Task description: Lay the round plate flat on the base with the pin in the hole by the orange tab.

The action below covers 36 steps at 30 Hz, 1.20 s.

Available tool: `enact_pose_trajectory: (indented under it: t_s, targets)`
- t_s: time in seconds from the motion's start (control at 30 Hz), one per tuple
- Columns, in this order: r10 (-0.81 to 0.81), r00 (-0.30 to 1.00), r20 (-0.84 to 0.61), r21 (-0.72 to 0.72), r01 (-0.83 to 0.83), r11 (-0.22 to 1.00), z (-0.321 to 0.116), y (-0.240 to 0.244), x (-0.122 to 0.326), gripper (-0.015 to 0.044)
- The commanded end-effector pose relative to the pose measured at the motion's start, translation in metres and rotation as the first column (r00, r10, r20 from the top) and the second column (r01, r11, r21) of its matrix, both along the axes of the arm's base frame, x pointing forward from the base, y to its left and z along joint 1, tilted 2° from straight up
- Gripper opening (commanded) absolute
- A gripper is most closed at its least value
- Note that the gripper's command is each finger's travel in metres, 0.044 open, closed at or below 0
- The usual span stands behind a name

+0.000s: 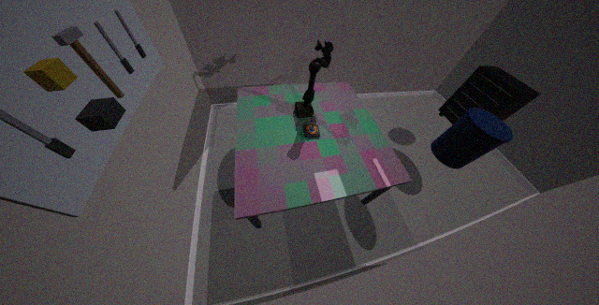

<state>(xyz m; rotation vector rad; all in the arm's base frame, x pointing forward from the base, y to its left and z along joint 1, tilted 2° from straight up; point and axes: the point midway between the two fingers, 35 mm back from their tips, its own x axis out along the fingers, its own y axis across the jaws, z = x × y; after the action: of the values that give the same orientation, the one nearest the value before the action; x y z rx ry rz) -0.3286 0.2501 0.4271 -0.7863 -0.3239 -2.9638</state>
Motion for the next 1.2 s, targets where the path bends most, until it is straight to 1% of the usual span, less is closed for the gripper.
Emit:
enact_pose_trajectory:
  t_s: [0.0, 0.07, 0.13, 0.23, 0.3, 0.37, 0.47, 0.5, 0.57, 0.63, 0.77, 0.83, 0.87, 0.9, 1.03, 1.1, 1.17]
  targets:
    - [-0.011, 1.000, 0.004, -0.005, 0.011, 1.000, -0.001, 0.004, 0.002, 0.0374]
    - [-0.101, 0.994, 0.035, -0.047, 0.103, 0.994, -0.010, 0.033, 0.016, 0.0321]
    - [-0.232, 0.969, 0.087, -0.106, 0.241, 0.965, -0.024, 0.074, 0.044, 0.0269]
    - [-0.348, 0.927, 0.141, -0.158, 0.368, 0.916, -0.039, 0.109, 0.075, 0.0190]
    - [-0.387, 0.908, 0.160, -0.170, 0.411, 0.895, -0.044, 0.120, 0.087, 0.0137]
    - [-0.485, 0.848, 0.215, -0.202, 0.524, 0.827, -0.058, 0.147, 0.122, 0.0085]
    - [-0.572, 0.773, 0.275, -0.229, 0.630, 0.742, -0.074, 0.171, 0.163, 0.0006]
    - [-0.599, 0.744, 0.296, -0.238, 0.665, 0.708, -0.080, 0.178, 0.178, 0.0000]
    - [-0.621, 0.716, 0.319, -0.248, 0.696, 0.674, -0.085, 0.184, 0.192, 0.0000]
    - [-0.672, 0.635, 0.381, -0.273, 0.772, 0.574, -0.102, 0.196, 0.233, 0.0000]
    - [-0.718, 0.512, 0.472, -0.301, 0.859, 0.414, -0.126, 0.206, 0.294, 0.0000]
    - [-0.725, 0.478, 0.495, -0.308, 0.877, 0.368, -0.133, 0.207, 0.310, 0.0000]
    - [-0.731, 0.437, 0.524, -0.316, 0.897, 0.310, -0.142, 0.207, 0.330, 0.0000]
    - [-0.734, 0.391, 0.555, -0.323, 0.915, 0.243, -0.152, 0.205, 0.353, 0.0000]
    - [-0.718, 0.273, 0.641, -0.334, 0.941, 0.059, -0.180, 0.194, 0.412, 0.0000]
    - [-0.709, 0.246, 0.661, -0.335, 0.942, 0.015, -0.187, 0.189, 0.427, 0.0000]
    - [-0.676, 0.177, 0.716, -0.334, 0.937, -0.108, -0.205, 0.172, 0.466, 0.0000]
